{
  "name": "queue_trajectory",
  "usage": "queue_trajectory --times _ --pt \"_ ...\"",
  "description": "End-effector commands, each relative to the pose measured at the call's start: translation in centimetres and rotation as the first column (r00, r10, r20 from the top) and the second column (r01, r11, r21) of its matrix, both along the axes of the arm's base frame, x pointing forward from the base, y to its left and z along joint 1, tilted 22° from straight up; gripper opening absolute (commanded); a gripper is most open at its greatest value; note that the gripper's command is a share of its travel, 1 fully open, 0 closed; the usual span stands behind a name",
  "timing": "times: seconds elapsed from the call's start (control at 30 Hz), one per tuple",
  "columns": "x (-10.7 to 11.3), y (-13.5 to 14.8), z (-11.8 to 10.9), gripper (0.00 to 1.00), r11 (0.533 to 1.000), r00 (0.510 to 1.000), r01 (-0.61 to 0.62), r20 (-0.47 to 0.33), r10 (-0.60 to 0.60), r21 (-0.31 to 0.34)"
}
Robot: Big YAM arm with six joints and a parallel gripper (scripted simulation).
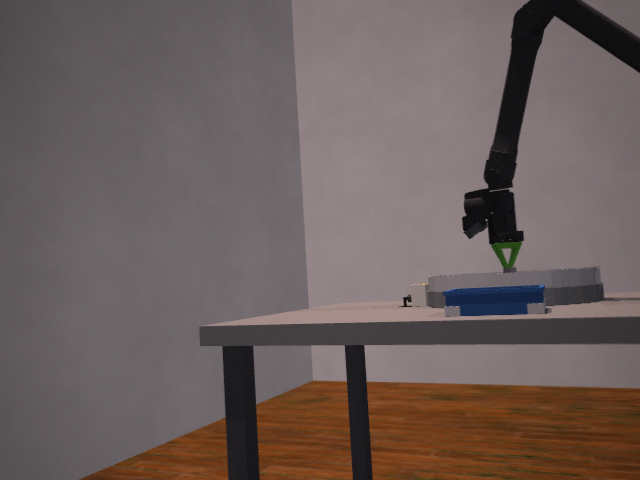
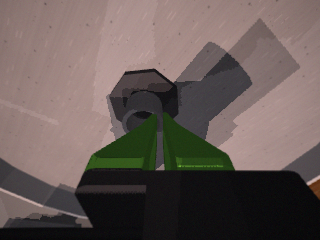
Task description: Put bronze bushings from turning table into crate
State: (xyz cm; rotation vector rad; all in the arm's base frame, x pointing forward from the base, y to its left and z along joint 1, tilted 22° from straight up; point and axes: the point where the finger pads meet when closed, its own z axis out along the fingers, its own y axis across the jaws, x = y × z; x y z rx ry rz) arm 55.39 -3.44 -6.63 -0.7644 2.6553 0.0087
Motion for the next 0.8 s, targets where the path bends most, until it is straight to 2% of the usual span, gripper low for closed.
queue_trajectory --times 0.0,0.77 --pt "1.58 0.59 1.01 0.0 1.0 0.999 0.0 0.036 0.0 0.0" --pt "1.63 0.54 1.01 0.0 1.0 0.999 0.0 0.036 0.0 0.0"
